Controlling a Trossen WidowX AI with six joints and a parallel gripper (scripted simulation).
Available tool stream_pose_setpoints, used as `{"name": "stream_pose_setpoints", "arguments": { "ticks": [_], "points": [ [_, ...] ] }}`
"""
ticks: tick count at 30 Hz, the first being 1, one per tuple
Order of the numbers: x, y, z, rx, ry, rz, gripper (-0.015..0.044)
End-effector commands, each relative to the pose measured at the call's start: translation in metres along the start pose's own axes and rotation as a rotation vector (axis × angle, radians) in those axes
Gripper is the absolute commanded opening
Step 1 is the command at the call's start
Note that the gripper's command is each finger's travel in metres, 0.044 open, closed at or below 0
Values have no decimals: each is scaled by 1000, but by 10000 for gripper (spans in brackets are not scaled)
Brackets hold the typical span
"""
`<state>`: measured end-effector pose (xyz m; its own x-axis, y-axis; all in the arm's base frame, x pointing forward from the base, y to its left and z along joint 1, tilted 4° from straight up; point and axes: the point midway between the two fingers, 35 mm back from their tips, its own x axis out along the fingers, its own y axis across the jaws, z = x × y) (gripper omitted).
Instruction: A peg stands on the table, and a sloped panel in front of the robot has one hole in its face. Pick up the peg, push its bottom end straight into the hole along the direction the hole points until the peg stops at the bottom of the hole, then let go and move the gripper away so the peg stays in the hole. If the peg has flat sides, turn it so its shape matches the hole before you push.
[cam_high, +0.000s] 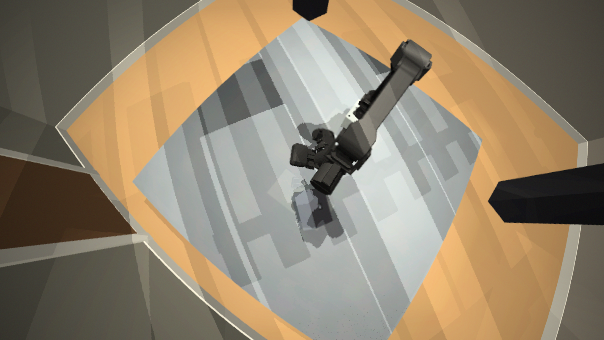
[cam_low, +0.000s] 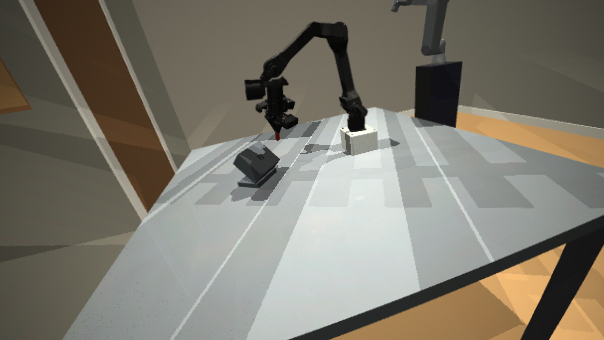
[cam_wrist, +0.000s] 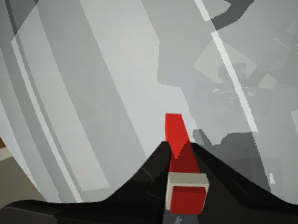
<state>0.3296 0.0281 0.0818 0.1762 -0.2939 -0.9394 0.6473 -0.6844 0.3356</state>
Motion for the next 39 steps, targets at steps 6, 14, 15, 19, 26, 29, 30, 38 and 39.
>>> {"name": "stream_pose_setpoints", "arguments": {
  "ticks": [6,14,15,19,26,29,30,38,39],
  "points": [
    [-6,-5,-8,-15,11,35,0],
    [-11,-11,-15,-35,22,62,0],
    [-12,-12,-16,-37,24,66,0],
    [-14,-15,-19,-47,30,79,0],
    [-19,-21,-25,-64,41,103,0],
    [-21,-24,-28,-70,46,113,0],
    [-22,-25,-29,-73,48,116,0],
    [-28,-31,-35,-91,62,142,0],
    [-28,-32,-36,-93,64,146,0]
  ]
}}
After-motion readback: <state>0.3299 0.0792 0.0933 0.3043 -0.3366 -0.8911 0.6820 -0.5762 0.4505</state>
